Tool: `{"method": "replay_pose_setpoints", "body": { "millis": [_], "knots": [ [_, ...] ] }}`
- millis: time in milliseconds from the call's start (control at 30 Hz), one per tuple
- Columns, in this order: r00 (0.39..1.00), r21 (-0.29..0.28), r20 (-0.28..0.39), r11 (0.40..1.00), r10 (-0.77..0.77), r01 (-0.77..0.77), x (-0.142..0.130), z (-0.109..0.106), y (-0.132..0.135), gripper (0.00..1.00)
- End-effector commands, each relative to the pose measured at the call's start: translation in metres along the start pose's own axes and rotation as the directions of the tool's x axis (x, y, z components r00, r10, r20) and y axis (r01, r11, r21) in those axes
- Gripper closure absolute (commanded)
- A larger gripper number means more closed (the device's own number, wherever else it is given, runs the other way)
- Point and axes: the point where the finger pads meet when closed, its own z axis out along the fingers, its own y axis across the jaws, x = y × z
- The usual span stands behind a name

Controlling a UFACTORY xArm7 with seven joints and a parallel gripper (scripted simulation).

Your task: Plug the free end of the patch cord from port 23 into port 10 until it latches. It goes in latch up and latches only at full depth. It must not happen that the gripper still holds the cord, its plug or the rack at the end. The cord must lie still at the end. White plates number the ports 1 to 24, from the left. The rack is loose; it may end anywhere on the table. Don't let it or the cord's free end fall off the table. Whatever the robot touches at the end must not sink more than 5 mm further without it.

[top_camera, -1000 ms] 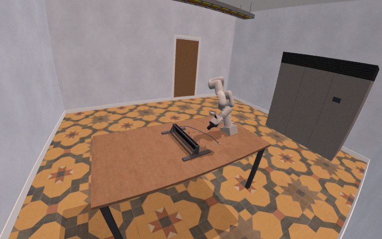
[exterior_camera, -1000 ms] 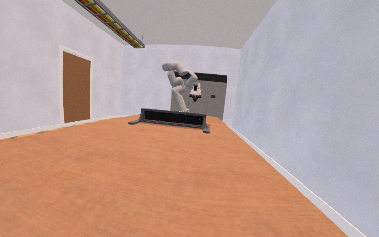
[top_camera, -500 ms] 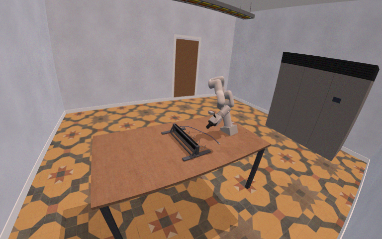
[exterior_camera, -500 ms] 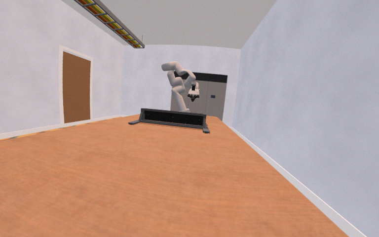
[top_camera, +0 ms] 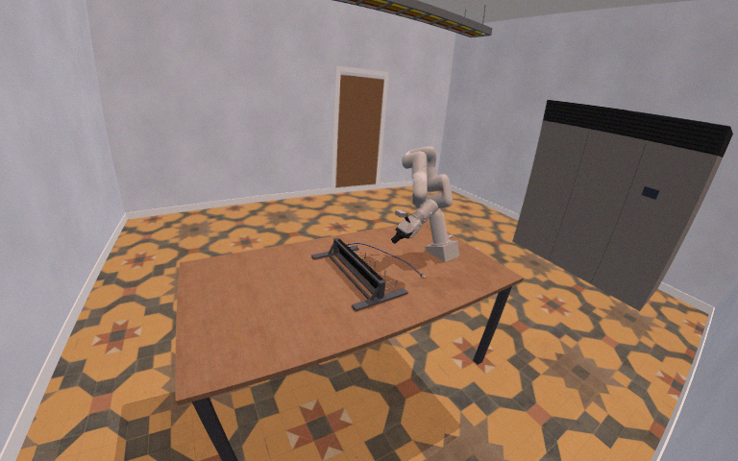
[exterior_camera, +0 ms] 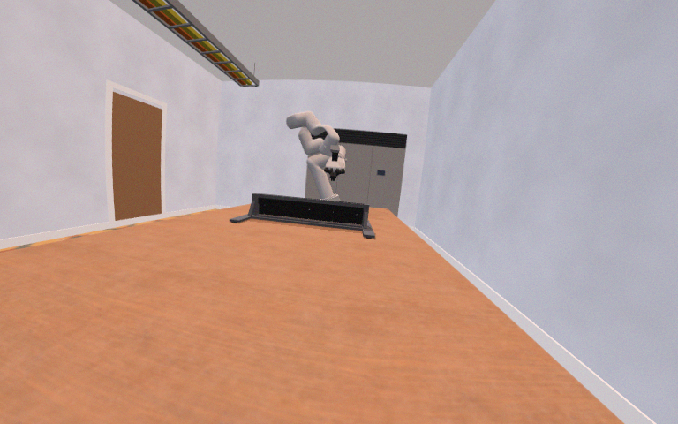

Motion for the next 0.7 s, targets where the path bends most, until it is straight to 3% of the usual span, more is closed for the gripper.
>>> {"method": "replay_pose_setpoints", "body": {
  "millis": [0, 433, 667],
  "knots": [
    [1.000, 0.006, -0.004, 1.000, 0.001, -0.001, 0.003, -0.001, 0.018, 1.00],
    [1.000, 0.006, -0.004, 1.000, 0.001, -0.001, 0.003, 0.003, 0.021, 1.00],
    [1.000, 0.006, -0.004, 1.000, 0.001, -0.001, 0.003, 0.040, 0.021, 1.00]
  ]
}}
